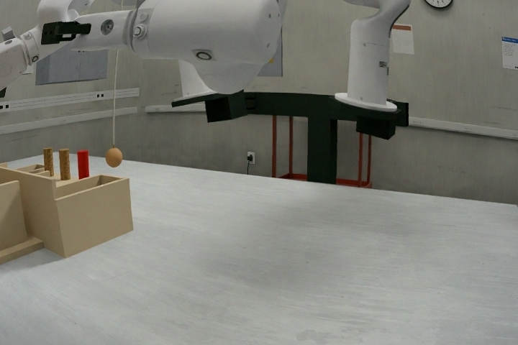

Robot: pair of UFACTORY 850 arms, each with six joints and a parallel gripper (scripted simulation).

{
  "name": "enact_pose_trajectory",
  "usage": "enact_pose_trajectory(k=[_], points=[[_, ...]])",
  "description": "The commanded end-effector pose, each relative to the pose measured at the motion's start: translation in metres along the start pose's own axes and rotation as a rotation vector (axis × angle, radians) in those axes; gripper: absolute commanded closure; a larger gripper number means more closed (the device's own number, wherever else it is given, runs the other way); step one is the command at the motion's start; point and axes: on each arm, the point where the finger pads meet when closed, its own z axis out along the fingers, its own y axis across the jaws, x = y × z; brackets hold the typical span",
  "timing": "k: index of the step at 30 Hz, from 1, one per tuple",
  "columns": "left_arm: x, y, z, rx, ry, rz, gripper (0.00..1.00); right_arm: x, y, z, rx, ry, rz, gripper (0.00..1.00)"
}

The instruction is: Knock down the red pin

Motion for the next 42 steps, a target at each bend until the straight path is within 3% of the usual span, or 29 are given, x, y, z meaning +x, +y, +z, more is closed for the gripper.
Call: enact_pose_trajectory(k=[1,26,32,34,42], points=[[0.002,-0.001,0.0,0.0,0.001,0.003,0.0,0.001,-0.002,0.0,0.003,0.002,0.001,0.0],[0.006,-0.004,-0.008,0.002,-0.008,-0.01,0.0,-0.002,0.003,-0.005,0.005,0.003,0.037,0.0],[0.019,-0.012,-0.035,0.011,-0.036,-0.05,0.0,-0.013,0.018,-0.021,0.018,0.0,0.142,0.0],[0.019,-0.012,-0.035,0.011,-0.036,-0.05,0.0,-0.013,0.018,-0.021,0.018,0.0,0.142,0.0],[0.054,-0.029,-0.113,0.047,-0.118,-0.167,0.0,-0.026,0.037,-0.046,0.04,-0.018,0.281,0.0]])
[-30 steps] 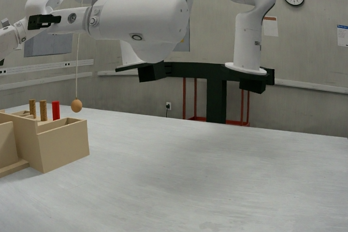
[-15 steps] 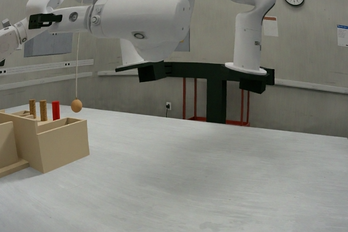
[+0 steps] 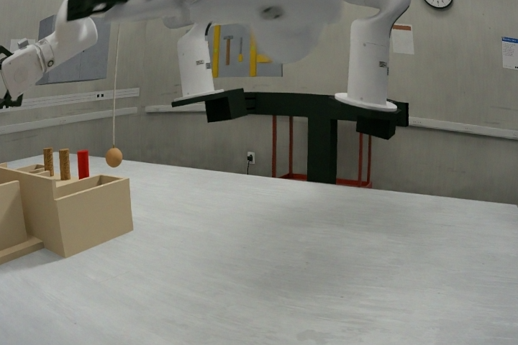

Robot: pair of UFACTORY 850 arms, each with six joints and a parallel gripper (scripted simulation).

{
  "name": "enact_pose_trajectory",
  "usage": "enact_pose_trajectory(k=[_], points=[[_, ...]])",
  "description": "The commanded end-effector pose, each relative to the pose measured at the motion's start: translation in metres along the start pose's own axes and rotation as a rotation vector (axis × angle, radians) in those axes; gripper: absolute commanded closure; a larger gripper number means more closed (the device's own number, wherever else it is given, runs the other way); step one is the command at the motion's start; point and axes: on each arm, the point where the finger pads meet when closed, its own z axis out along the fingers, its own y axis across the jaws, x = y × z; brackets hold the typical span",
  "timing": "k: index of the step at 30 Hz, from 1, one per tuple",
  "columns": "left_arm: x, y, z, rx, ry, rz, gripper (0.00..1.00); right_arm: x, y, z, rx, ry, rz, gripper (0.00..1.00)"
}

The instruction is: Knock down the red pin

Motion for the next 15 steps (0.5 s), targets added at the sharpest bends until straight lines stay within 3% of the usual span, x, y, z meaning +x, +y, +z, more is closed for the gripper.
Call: enact_pose_trajectory(k=[1,7,9,11,15], points=[[0.022,-0.008,-0.054,0.026,-0.055,-0.076,0.0,-0.004,0.009,-0.016,0.03,-0.019,0.082,0.0],[0.051,-0.01,-0.138,0.09,-0.147,-0.217,0.0,-0.01,0.023,-0.034,0.043,-0.042,0.176,0.0],[0.051,-0.01,-0.138,0.09,-0.147,-0.217,0.0,-0.01,0.023,-0.034,0.043,-0.042,0.176,0.0],[0.066,-0.007,-0.187,0.122,-0.184,-0.278,0.0,-0.013,0.03,-0.045,0.05,-0.059,0.231,0.0],[0.079,0.001,-0.23,0.179,-0.238,-0.372,0.0,-0.017,0.037,-0.056,0.055,-0.077,0.281,0.0]])
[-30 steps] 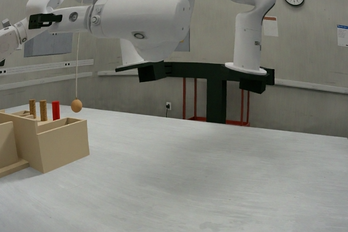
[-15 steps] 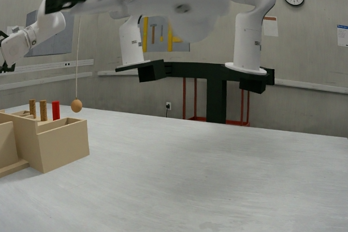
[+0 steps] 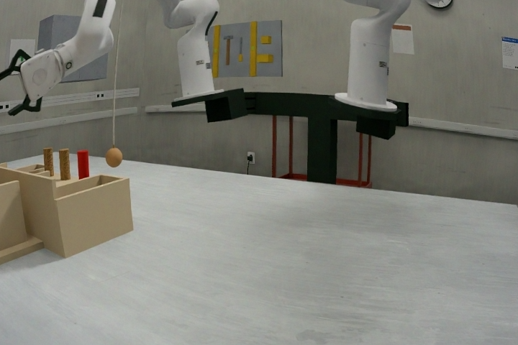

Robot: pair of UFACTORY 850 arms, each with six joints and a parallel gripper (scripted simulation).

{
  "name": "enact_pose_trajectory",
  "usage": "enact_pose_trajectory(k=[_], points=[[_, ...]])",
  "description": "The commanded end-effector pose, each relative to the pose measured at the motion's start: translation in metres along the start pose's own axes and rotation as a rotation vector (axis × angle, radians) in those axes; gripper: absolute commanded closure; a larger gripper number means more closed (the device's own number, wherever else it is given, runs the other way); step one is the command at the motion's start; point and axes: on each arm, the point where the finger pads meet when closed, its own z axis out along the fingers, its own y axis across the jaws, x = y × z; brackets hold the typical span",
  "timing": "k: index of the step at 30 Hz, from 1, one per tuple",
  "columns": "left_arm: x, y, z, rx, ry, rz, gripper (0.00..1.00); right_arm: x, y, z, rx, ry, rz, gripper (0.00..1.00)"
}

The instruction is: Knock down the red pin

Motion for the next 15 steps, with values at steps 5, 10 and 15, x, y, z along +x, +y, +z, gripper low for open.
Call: enact_pose_trajectory(k=[5,10,15], points=[[0.01,0.017,-0.124,0.131,-0.118,-0.213,0.0,-0.006,0.017,-0.032,0.024,-0.058,0.146,0.0],[0.009,0.03,-0.178,0.201,-0.16,-0.316,0.0,-0.009,0.026,-0.048,0.024,-0.086,0.214,0.0],[0.007,0.052,-0.242,0.295,-0.204,-0.446,0.0,-0.012,0.038,-0.068,0.021,-0.124,0.3,0.0]])
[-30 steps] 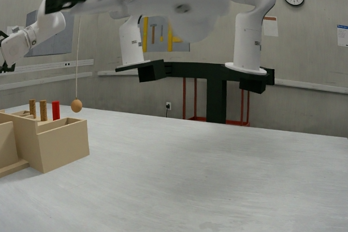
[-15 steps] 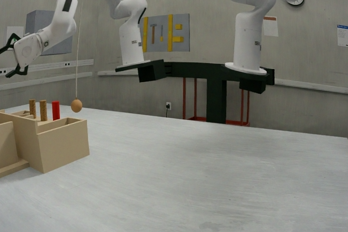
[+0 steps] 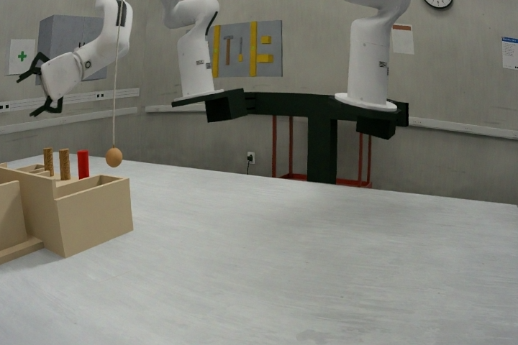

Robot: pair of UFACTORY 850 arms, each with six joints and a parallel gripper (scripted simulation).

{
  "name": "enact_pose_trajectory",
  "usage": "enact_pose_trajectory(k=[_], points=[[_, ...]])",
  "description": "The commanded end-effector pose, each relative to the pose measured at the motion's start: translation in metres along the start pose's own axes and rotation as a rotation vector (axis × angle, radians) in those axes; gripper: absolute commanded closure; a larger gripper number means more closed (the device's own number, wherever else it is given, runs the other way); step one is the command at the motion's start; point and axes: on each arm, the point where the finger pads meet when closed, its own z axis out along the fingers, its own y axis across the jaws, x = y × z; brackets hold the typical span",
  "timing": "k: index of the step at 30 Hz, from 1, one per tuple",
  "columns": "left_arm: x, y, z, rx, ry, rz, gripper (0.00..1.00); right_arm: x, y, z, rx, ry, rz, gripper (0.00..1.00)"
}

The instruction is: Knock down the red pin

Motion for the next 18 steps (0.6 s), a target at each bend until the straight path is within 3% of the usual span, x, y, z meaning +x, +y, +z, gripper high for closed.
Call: enact_pose_trajectory(k=[1,11,13,14,18], points=[[-0.017,0.007,-0.068,0.102,-0.05,-0.135,0.0,-0.003,0.01,-0.022,0.004,-0.047,0.09,0.0],[-0.066,0.036,-0.192,0.319,-0.105,-0.437,0.0,-0.008,0.034,-0.069,-0.027,-0.13,0.282,0.0],[-0.066,0.036,-0.192,0.319,-0.105,-0.437,0.0,-0.008,0.034,-0.069,-0.027,-0.13,0.282,0.0],[-0.082,0.047,-0.227,0.358,-0.11,-0.49,0.0,-0.01,0.041,-0.084,-0.042,-0.155,0.34,0.0],[-0.101,0.062,-0.26,0.44,-0.116,-0.601,0.0,-0.011,0.049,-0.099,-0.059,-0.18,0.4,0.0]])
